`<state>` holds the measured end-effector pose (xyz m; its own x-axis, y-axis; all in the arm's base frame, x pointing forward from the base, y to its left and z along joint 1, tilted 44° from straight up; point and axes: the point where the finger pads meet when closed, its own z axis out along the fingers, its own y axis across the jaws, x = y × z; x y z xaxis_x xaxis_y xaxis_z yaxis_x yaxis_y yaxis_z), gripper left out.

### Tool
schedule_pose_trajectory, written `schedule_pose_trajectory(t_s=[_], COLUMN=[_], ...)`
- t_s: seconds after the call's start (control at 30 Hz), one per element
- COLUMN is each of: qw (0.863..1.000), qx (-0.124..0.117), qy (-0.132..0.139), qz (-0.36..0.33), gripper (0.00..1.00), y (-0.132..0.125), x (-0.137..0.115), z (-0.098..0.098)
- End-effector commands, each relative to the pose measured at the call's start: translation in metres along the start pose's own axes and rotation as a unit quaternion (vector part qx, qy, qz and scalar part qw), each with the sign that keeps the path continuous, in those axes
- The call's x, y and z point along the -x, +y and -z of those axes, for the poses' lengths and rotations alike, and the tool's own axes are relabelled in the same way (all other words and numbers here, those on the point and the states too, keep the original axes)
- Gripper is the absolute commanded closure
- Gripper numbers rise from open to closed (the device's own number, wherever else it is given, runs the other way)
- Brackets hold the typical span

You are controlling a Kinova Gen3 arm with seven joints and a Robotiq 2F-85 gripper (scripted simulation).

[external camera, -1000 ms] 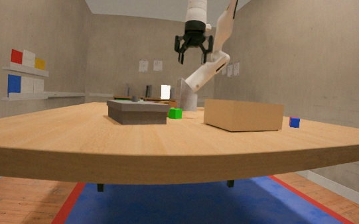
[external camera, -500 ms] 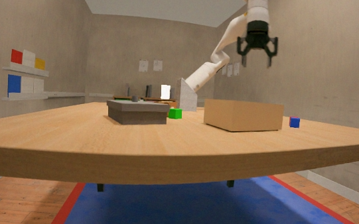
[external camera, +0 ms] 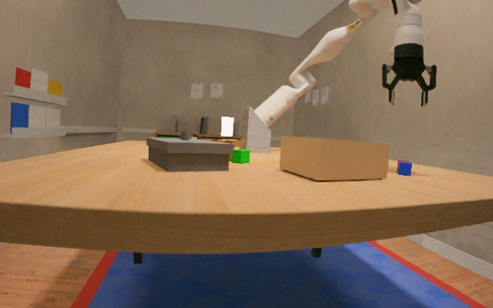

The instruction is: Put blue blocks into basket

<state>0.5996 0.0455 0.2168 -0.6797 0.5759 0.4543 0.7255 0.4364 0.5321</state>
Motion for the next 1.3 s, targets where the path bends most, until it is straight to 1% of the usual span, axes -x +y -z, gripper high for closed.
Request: schedule_pose_trajectory(t_s=[0.0,0.2,0.23,1.27], qw=[1.000,1.000,1.000,1.000], qx=[0.001,0.001,0.001,0.001], qy=[0.000,0.000,0.000,0.000], qz=[-0.001,-0.001,-0.001,-0.001], gripper=[0.17,0.17,0.31,0.31], y=[0.0030,0.0038,0.0038,0.0038], x=[-0.0015,-0.0022,-0.0022,-0.0022], z=[0.0009,0.0008,0.0008,0.0008])
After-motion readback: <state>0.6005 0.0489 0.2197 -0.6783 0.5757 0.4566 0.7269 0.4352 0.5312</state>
